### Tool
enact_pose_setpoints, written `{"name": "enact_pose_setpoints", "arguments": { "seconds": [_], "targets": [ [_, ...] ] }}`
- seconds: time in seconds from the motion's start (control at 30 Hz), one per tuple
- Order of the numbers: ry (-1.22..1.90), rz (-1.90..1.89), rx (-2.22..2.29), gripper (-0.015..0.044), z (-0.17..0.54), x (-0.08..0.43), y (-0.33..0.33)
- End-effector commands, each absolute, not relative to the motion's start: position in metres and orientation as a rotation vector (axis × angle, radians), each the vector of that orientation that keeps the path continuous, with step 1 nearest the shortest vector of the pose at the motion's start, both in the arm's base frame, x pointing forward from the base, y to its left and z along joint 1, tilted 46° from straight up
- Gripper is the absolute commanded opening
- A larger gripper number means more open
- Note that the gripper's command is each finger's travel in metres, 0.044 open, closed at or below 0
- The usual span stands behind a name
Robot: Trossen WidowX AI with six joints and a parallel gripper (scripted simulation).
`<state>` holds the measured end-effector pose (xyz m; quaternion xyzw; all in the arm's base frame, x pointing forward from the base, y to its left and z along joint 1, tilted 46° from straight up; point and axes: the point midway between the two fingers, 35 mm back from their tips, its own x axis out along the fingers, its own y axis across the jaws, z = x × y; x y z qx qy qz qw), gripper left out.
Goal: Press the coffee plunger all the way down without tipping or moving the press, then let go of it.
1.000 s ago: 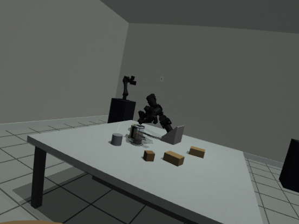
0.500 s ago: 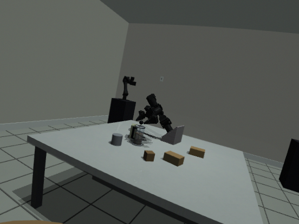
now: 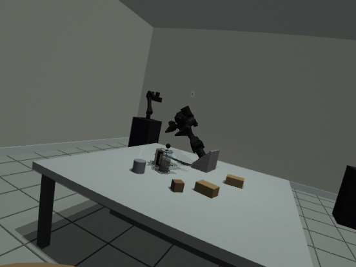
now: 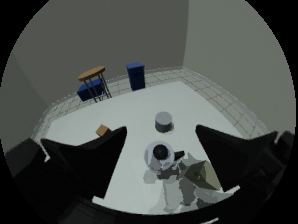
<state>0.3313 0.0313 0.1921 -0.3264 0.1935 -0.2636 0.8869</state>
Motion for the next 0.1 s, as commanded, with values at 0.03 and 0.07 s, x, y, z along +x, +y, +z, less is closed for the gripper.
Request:
{"name": "enact_pose_setpoints", "arguments": {
  "seconds": [0.03,0.07],
  "targets": [
    [0.402,-0.558,-0.676,0.044,0.196,0.3294,0.0321],
    [0.402,-0.558,-0.676,0.044,0.196,0.3294,0.0321]
  ]
}}
